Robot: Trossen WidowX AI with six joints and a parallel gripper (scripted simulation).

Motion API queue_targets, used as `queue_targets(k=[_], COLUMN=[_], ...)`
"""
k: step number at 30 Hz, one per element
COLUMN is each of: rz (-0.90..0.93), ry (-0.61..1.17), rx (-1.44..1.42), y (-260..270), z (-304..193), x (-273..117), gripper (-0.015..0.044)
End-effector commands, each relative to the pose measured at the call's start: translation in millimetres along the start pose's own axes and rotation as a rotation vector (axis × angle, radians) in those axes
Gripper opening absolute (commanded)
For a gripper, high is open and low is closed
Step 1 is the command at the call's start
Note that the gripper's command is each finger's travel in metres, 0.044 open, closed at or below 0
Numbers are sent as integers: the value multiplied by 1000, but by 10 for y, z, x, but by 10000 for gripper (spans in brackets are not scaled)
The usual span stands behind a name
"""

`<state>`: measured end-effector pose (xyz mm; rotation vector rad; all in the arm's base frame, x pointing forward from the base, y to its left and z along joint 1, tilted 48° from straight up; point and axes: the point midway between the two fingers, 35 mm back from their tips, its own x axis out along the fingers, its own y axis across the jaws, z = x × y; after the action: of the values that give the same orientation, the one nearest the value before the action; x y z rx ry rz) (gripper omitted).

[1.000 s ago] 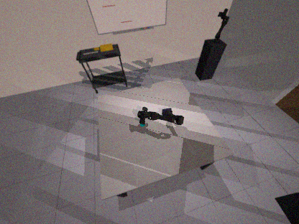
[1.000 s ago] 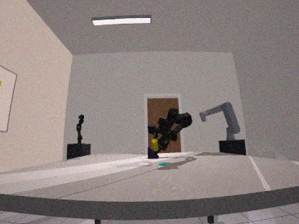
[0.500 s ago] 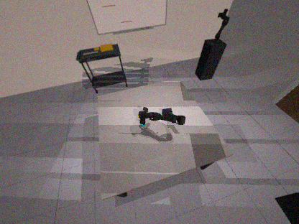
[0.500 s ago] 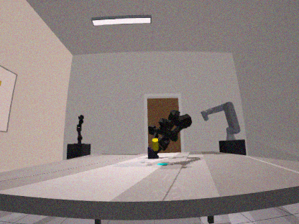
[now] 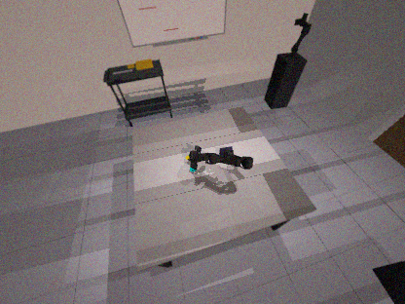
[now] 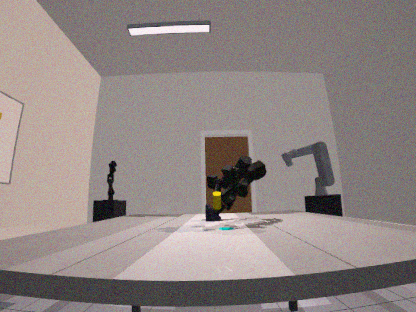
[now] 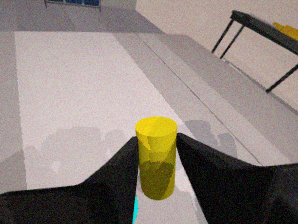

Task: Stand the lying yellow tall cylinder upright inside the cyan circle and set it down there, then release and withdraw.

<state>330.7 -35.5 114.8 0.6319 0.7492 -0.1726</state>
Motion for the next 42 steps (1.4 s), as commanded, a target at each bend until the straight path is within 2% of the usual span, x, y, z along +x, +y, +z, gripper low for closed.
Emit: queue_targets(k=[1, 42], rz=[2, 97], ry=[-32, -305], rx=[15, 127], y=[-3, 42], z=[-1, -8], x=[-15, -223], gripper=[105, 105])
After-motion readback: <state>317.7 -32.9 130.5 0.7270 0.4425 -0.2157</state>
